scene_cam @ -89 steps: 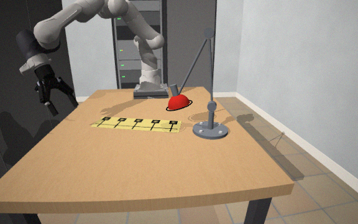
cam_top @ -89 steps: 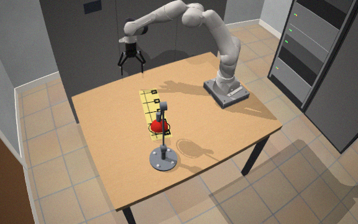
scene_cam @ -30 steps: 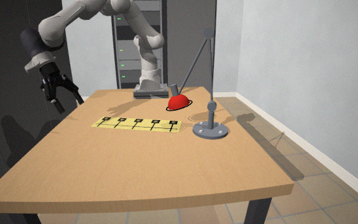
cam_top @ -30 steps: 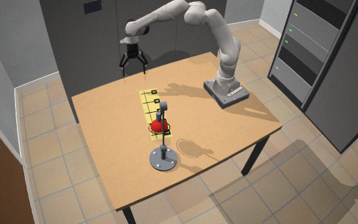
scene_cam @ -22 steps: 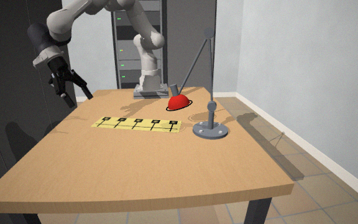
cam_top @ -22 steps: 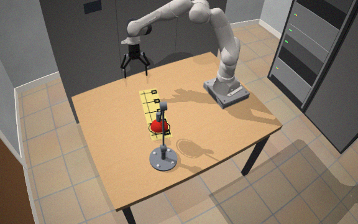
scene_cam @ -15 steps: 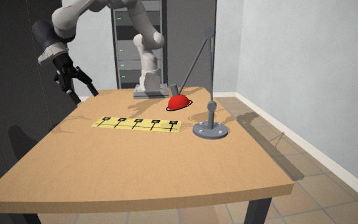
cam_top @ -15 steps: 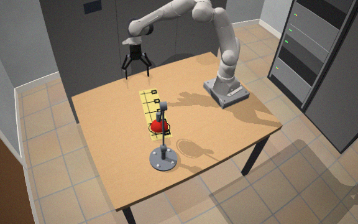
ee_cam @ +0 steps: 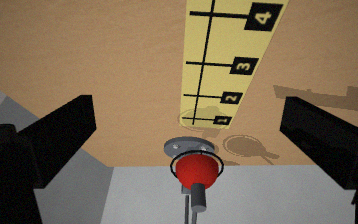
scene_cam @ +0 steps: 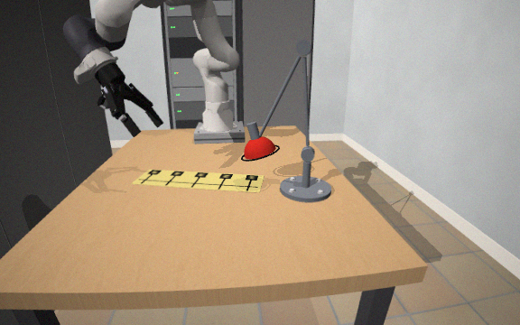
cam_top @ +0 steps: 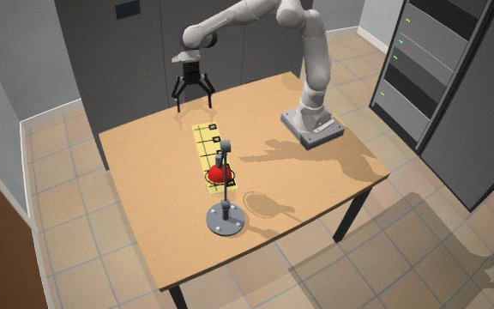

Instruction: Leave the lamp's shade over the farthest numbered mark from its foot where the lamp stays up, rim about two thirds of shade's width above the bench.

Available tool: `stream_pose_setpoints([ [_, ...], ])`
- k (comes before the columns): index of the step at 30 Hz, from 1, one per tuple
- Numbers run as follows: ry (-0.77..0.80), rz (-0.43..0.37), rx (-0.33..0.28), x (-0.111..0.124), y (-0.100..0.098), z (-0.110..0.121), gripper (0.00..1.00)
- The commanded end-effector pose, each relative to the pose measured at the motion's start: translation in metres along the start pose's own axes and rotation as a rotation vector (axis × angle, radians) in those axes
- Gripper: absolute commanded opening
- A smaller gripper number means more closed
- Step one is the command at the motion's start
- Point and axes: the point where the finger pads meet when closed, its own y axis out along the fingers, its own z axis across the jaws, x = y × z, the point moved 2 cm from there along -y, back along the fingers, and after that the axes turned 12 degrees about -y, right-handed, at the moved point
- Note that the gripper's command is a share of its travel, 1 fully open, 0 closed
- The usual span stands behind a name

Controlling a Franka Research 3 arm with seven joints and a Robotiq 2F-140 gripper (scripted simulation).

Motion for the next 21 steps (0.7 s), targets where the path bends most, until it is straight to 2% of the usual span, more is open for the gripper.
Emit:
stream_pose_setpoints([
  [1, 0.025, -0.018, -0.007, 0.022, 0.001, -0.003, 1.0],
  [12, 0.018, -0.06, -0.013, 0.092, 0.004, -0.008, 1.0],
  [14, 0.018, -0.06, -0.013, 0.092, 0.004, -0.008, 1.0],
  [21, 0.011, -0.085, -0.017, 0.136, 0.004, -0.012, 1.0],
])
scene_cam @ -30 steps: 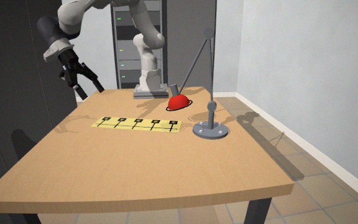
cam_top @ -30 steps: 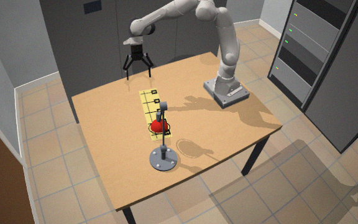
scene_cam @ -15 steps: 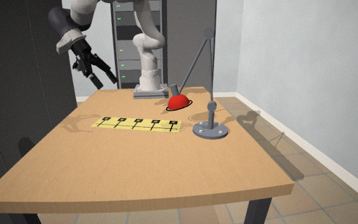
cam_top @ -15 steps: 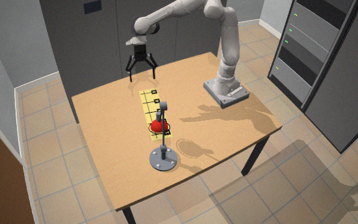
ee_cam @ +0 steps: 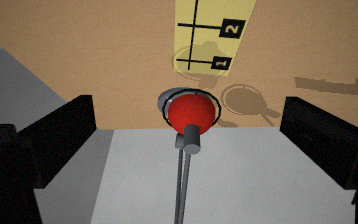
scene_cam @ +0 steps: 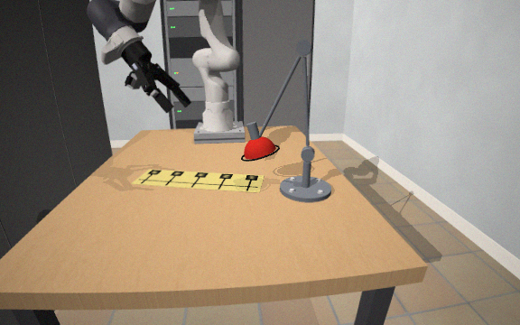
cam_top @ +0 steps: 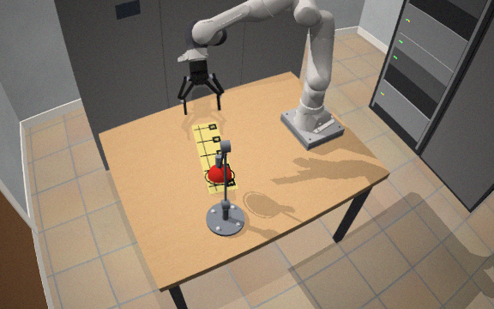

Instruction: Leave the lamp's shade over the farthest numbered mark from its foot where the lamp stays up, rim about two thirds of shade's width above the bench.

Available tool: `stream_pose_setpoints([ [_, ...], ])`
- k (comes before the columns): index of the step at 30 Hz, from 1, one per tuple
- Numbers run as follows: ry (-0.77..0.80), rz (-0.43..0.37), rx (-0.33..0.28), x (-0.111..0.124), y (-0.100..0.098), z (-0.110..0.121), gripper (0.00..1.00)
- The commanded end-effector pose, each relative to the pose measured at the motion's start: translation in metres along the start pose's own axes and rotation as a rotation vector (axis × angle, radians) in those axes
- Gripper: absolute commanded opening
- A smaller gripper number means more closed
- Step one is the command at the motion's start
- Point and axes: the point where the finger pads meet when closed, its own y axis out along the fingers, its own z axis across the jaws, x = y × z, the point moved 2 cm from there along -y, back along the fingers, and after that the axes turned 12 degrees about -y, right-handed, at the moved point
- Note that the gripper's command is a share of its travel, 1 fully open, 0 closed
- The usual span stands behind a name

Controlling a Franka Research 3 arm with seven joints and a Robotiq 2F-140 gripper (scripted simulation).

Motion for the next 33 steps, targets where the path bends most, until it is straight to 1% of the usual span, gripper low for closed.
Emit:
stream_pose_setpoints([
  [1, 0.027, -0.022, -0.004, 0.026, 0.002, -0.003, 1.0],
  [8, 0.02, -0.048, -0.009, 0.07, 0.004, -0.007, 1.0],
  [10, 0.02, -0.048, -0.009, 0.07, 0.004, -0.007, 1.0],
  [25, 0.001, -0.1, -0.02, 0.166, 0.004, -0.014, 1.0],
  [27, 0.001, -0.1, -0.02, 0.166, 0.004, -0.014, 1.0],
  [33, 0.054, -0.117, -0.036, 0.174, 0.031, -0.019, 1.0],
])
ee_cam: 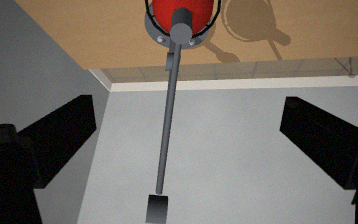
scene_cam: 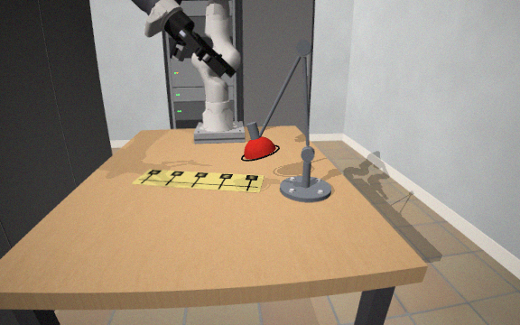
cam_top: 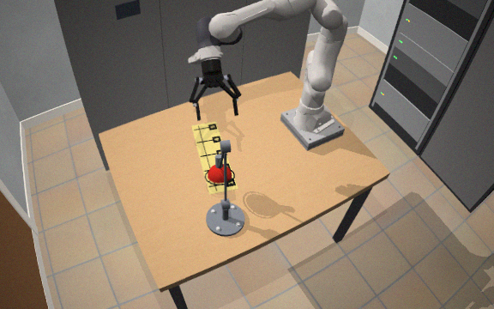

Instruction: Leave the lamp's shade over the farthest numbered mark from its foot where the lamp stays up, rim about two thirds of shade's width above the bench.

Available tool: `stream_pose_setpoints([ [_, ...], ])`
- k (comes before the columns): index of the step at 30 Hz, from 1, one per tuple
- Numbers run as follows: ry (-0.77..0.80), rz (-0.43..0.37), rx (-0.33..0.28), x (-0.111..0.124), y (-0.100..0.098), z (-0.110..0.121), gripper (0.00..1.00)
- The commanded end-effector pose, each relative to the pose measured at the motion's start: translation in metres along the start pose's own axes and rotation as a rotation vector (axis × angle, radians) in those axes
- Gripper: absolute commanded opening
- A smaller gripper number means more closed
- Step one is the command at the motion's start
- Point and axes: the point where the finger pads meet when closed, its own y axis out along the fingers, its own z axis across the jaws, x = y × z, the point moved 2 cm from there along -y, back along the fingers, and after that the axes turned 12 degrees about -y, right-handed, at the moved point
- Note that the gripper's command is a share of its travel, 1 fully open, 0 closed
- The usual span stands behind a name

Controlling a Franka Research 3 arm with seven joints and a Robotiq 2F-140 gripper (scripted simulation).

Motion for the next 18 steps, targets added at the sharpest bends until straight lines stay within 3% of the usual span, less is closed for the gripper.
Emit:
stream_pose_setpoints([
  [1, 0.072, -0.01, -0.022, 0.003, 0.016, -0.006, 1.0],
  [9, 0.141, -0.032, -0.047, 0.011, 0.053, -0.012, 1.0],
  [18, 0.125, -0.034, -0.036, 0.012, 0.071, -0.01, 1.0],
])
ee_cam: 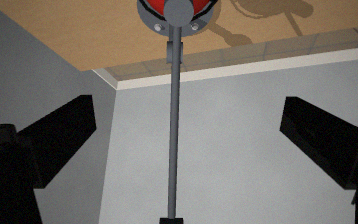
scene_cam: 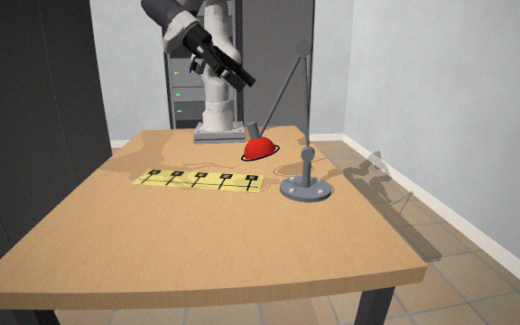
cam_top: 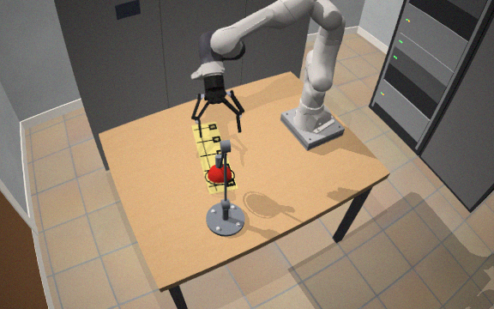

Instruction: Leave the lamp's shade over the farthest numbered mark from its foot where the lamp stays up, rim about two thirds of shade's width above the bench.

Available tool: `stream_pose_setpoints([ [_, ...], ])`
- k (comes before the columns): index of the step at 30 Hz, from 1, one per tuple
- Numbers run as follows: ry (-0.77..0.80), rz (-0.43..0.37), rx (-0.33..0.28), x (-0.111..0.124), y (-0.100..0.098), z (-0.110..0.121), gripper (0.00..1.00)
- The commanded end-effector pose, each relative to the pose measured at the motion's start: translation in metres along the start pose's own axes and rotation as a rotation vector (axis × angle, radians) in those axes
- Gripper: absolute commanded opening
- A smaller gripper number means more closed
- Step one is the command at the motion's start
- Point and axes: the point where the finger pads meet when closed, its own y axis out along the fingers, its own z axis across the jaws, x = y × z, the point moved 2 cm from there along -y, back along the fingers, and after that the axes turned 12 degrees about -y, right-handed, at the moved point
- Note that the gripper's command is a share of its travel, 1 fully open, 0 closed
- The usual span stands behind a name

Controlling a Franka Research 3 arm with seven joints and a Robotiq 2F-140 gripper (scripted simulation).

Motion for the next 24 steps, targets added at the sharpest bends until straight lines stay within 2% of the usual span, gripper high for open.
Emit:
stream_pose_setpoints([
  [1, 0.013, 0.004, -0.012, -0.001, 0.008, -0.004, 1.0],
  [24, 0.02, 0.001, 0.0, -0.001, 0.062, -0.002, 1.0],
])
